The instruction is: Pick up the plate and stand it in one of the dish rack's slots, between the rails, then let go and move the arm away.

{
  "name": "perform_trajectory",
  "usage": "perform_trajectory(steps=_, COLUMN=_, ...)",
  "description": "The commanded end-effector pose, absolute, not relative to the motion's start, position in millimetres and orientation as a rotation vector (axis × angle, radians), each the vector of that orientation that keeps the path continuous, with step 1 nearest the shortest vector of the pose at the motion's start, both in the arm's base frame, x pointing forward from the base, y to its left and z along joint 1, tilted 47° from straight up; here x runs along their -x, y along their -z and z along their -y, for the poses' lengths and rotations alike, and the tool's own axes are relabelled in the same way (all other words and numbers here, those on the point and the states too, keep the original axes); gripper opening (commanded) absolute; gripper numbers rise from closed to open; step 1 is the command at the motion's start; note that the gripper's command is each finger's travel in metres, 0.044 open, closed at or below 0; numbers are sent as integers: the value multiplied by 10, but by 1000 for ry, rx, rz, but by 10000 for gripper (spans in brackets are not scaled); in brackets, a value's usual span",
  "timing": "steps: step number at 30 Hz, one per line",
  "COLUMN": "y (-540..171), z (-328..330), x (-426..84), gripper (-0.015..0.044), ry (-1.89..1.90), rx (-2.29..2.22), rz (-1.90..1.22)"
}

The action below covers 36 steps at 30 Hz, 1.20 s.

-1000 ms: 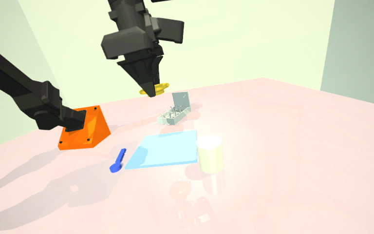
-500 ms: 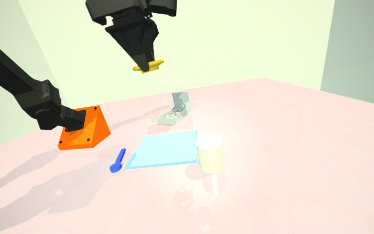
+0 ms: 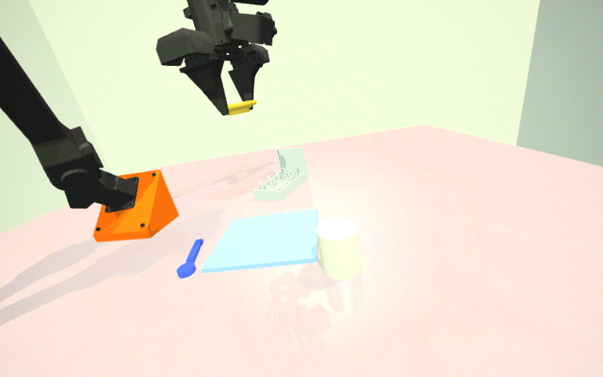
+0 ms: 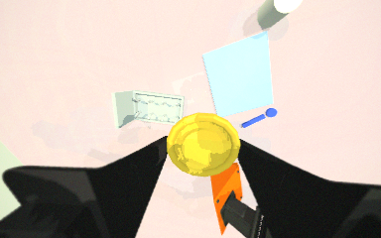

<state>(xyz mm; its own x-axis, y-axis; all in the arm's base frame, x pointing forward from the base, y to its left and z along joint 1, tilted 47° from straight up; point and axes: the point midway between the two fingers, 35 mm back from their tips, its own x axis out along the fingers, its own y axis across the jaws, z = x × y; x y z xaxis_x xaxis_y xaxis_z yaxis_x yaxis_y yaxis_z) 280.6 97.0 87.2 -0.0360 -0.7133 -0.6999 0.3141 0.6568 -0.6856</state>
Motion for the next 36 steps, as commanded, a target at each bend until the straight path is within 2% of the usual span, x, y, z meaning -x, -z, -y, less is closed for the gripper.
perform_trajectory(steps=1, y=-738, z=-1082, x=-2690, gripper=0, ry=932, rx=306, rz=-1341)
perform_trajectory(steps=7, y=-714, z=-1075, x=-2681, gripper=0, ry=927, rx=302, rz=-1356)
perform_trajectory(steps=14, y=-544, z=-947, x=-2652, gripper=0, ry=816, rx=297, rz=-1518)
perform_trajectory(steps=36, y=-81, z=-650, x=-2586, gripper=0, ry=268, rx=221, rz=-1832)
